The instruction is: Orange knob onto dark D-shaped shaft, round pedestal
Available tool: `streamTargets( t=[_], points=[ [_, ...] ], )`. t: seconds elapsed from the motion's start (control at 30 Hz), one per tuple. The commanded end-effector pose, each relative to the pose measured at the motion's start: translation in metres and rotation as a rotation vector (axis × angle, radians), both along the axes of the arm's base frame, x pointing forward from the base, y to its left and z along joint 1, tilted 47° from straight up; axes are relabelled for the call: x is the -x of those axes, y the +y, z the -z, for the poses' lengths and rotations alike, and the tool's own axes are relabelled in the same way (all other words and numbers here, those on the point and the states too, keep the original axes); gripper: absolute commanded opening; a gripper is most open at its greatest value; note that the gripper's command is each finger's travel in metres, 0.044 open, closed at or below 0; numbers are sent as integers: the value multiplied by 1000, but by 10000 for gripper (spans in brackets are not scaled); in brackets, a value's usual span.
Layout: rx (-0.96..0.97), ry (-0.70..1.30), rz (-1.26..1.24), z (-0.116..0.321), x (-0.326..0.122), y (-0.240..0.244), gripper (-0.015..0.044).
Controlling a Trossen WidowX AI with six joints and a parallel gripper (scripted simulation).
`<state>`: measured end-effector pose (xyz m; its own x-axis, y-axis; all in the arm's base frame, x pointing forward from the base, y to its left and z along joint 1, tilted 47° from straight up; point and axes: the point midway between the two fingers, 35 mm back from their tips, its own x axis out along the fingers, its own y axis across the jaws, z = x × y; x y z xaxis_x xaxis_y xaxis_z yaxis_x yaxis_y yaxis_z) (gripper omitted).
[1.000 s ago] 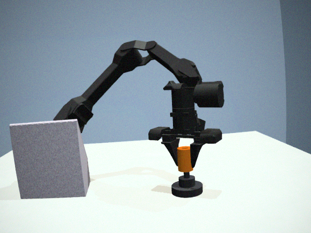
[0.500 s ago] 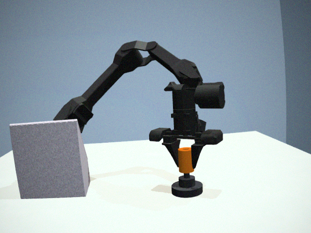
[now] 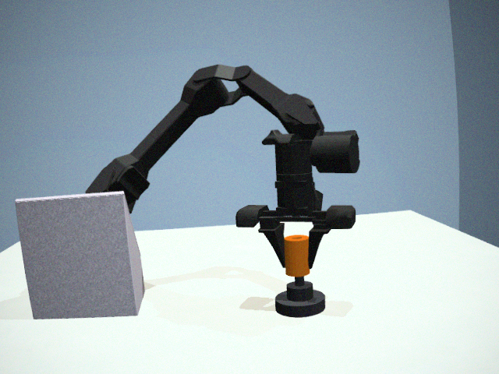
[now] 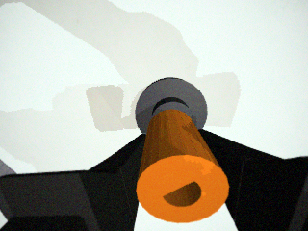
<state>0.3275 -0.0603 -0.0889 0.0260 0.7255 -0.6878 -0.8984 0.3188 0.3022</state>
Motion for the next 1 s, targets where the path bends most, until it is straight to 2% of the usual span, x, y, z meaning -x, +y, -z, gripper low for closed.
streamTargets(
  t=[0.0, 0.97],
  points=[
    [3, -29, -21, -1, -1, -1, 0],
    [3, -32, -23, 5, -3, 2, 0]
  ],
)
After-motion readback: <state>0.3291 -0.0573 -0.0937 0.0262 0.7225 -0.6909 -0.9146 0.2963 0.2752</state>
